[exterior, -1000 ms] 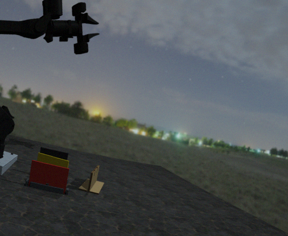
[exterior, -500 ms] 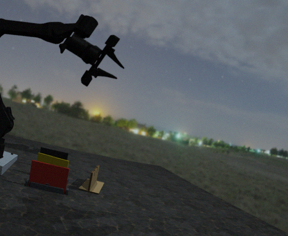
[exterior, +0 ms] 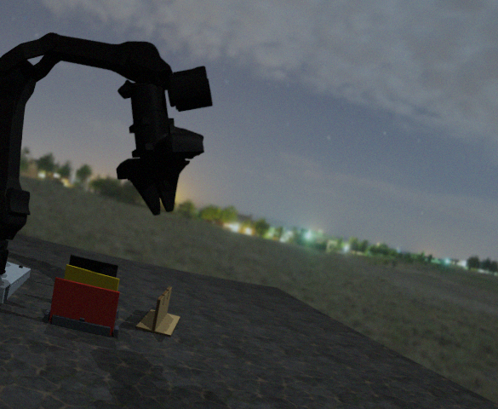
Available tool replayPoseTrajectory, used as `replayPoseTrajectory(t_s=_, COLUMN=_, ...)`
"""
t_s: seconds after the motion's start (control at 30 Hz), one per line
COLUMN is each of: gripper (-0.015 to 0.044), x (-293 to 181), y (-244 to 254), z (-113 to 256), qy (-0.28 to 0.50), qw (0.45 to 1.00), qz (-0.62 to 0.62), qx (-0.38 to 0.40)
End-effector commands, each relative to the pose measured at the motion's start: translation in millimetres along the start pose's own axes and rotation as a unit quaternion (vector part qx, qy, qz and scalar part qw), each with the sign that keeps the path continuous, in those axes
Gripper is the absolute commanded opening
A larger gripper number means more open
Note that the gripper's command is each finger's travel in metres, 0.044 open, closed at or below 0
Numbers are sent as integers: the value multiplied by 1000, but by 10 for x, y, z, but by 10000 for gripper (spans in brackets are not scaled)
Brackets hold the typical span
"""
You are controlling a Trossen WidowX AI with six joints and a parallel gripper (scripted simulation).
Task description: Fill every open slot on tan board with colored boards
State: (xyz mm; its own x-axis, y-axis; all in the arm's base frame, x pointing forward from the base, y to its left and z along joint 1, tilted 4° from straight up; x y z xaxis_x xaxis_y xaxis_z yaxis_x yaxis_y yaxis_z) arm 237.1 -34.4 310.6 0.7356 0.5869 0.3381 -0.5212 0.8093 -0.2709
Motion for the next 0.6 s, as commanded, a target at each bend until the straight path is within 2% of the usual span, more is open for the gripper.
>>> replayPoseTrajectory(t_s=0.0, gripper=188, x=-210, y=-122, z=-92, qy=81, qw=989, qz=-109, qx=54)
replayPoseTrajectory(t_s=0.1, gripper=188, x=-417, y=-209, z=-161, qy=157, qw=961, qz=-205, qx=101)
replayPoseTrajectory(t_s=0.37, gripper=188, x=-438, y=-213, z=-187, qy=163, qw=958, qz=-212, qx=105)
replayPoseTrajectory(t_s=0.57, gripper=188, x=-623, y=-103, z=-777, qy=163, qw=958, qz=-212, qx=105)
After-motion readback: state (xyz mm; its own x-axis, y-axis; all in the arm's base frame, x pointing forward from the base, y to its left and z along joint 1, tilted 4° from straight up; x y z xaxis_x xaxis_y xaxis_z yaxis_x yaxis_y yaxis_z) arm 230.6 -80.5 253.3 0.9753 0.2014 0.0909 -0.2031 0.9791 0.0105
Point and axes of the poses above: the point midway between the two fingers, 35 mm back from their tips, its own z axis back along the fingers, its own y axis across the jaws, x = y × z, the point moved 10 cm from there along z, back along the fingers, and after that the axes turned 4 degrees about z, right-handed, at the moved point
